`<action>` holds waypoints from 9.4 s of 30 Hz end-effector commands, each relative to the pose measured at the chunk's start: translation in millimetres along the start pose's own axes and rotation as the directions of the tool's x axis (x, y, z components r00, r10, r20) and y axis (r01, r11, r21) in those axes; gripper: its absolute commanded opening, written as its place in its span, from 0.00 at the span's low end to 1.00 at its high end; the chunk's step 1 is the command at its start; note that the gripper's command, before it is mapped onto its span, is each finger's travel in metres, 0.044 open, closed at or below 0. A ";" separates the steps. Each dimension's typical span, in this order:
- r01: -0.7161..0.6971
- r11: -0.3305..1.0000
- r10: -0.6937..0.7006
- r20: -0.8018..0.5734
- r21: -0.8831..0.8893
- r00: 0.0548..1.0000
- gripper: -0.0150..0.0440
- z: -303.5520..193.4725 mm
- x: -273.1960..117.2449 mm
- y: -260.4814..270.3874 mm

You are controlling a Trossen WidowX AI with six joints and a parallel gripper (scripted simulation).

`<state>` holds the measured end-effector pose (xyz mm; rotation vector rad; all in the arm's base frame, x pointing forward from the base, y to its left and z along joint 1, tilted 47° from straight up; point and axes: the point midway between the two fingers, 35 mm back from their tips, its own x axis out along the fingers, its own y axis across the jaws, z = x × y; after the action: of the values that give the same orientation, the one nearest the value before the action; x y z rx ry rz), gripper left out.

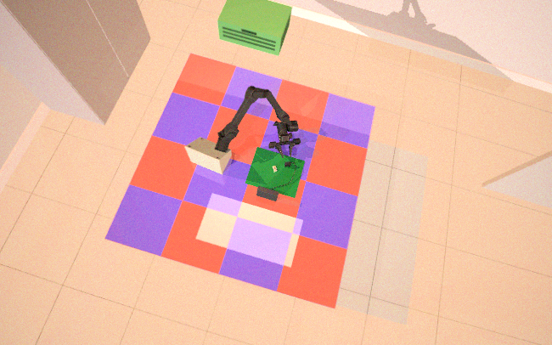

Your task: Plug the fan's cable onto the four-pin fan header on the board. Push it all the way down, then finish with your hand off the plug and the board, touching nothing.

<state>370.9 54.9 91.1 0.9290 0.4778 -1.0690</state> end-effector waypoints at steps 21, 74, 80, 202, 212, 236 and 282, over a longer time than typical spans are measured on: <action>0.012 1.000 -0.012 -0.025 -0.005 1.000 0.60 26.5 -55.9 -3.3; -0.010 0.991 -0.121 -0.933 -0.132 0.338 0.60 32.3 -17.8 -14.3; -0.075 0.996 -0.018 -0.973 -0.037 0.232 0.60 44.8 -20.3 -5.7; -0.974 0.086 0.010 -0.977 -0.212 0.213 0.25 27.8 64.7 -5.2; -0.968 0.141 0.010 -0.978 -0.207 0.210 0.25 51.7 61.2 -9.9; -0.549 0.828 0.007 -0.977 -0.113 0.212 0.25 52.5 68.3 -54.0; -0.121 0.993 0.007 -0.978 -0.019 0.210 0.25 38.6 65.8 -81.6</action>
<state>323.1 -33.9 38.2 1.4896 1.5394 -0.1736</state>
